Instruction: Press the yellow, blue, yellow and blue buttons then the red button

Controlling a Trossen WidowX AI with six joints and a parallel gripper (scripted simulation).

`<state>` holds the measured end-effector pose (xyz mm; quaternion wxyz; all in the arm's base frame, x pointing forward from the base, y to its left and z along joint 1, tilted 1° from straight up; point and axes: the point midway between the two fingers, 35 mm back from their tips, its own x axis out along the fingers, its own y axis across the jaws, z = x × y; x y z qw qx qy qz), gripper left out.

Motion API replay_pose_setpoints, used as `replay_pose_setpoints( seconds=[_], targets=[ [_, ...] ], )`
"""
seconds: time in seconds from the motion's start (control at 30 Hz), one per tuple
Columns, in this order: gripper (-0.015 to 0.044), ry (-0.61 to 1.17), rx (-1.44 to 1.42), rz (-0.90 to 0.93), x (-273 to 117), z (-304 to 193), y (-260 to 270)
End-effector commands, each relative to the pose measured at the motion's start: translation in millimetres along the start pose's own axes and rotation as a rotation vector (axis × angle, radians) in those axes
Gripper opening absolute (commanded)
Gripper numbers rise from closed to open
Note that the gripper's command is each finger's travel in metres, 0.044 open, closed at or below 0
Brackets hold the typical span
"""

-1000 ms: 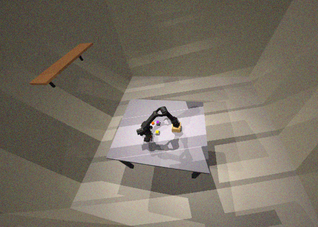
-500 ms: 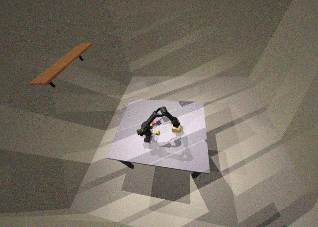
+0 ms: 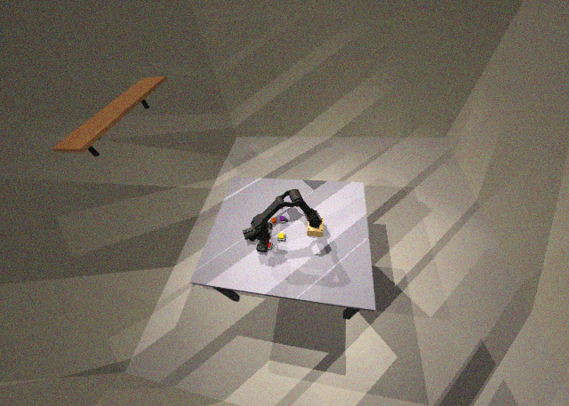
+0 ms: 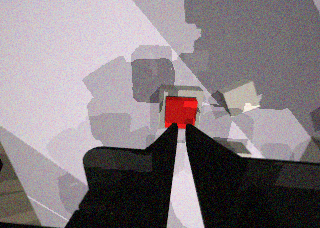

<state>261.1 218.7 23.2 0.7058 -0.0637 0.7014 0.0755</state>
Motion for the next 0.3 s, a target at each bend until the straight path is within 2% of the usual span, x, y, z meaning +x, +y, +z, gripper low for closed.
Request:
replay_pose_setpoints(
  seconds=[0.0, 0.1, 0.23, 0.27],
  targets=[
    [0.0099, -0.002, -0.003, 0.002, -24, -18, 17],
    [0.0178, 0.001, -0.003, 0.005, -60, -52, 39],
    [0.0283, 0.001, -0.003, 0.005, -62, -55, 41],
    [0.0283, 0.001, -0.003, 0.005, -62, -55, 41]
  ],
)
